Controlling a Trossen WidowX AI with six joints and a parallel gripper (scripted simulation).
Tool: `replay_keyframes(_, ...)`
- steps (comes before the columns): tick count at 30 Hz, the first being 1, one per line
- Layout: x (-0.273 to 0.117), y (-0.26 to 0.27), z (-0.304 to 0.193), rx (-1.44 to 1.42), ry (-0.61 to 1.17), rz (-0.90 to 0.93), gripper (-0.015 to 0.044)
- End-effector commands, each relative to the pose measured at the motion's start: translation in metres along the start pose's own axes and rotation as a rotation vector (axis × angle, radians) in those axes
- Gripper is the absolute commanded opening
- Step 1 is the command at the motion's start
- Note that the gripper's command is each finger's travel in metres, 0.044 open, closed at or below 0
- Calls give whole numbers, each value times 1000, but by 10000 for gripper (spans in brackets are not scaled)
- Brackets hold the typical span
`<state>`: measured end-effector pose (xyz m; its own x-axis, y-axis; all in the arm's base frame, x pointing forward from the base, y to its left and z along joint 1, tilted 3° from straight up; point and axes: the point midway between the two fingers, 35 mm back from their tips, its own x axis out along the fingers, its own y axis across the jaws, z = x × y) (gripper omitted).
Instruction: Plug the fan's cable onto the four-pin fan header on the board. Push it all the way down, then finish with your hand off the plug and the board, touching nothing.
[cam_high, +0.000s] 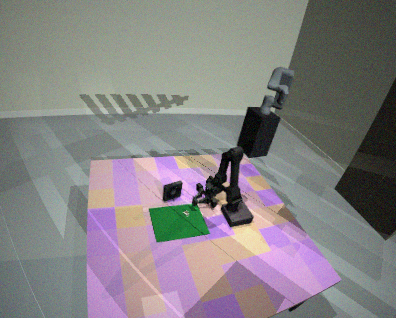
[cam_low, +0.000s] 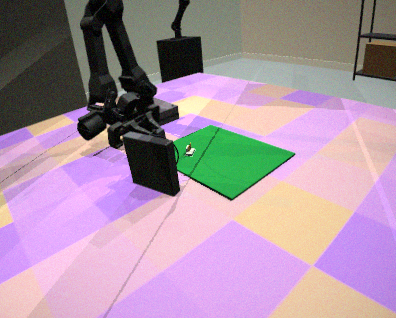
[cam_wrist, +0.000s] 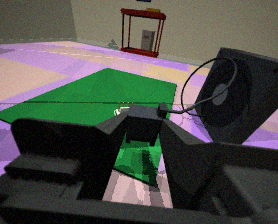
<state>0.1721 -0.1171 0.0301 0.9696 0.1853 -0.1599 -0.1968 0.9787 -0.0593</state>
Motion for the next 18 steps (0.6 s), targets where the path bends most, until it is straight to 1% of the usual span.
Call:
replay_keyframes(1, 1, 1, -4, 10, -1, 1, 0)
replay_keyframes(18, 4, 1, -19, 10, -1, 1, 0)
